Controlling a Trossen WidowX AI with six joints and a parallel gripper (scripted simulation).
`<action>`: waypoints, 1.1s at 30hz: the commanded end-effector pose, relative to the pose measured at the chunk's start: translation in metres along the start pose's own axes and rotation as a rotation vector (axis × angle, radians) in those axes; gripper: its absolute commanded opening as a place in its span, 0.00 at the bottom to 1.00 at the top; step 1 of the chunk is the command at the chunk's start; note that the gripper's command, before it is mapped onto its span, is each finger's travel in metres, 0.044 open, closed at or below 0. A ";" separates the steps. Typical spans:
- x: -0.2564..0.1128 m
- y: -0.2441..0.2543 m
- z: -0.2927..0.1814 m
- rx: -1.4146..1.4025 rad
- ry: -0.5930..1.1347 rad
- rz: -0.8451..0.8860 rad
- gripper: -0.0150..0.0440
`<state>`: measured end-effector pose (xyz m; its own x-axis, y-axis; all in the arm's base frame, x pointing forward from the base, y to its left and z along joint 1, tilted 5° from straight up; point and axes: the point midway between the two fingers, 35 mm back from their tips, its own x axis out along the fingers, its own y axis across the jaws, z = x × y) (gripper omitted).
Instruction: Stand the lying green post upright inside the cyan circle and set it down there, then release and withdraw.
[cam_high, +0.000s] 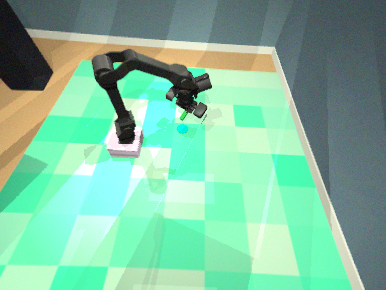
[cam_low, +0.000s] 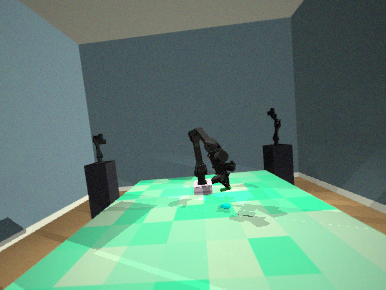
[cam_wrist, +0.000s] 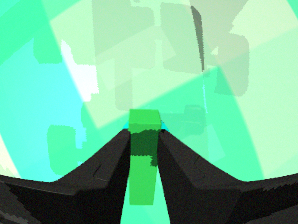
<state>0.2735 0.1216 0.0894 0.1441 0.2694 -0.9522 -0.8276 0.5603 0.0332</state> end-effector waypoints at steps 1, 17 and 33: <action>0.002 0.000 0.000 0.006 -0.035 0.012 0.29; 0.008 -0.006 0.002 0.033 -0.153 0.034 0.29; 0.011 -0.011 0.002 0.051 -0.270 0.051 0.29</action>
<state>0.2857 0.1204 0.0802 0.2390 0.4706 -0.8494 -0.8086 0.5808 0.0943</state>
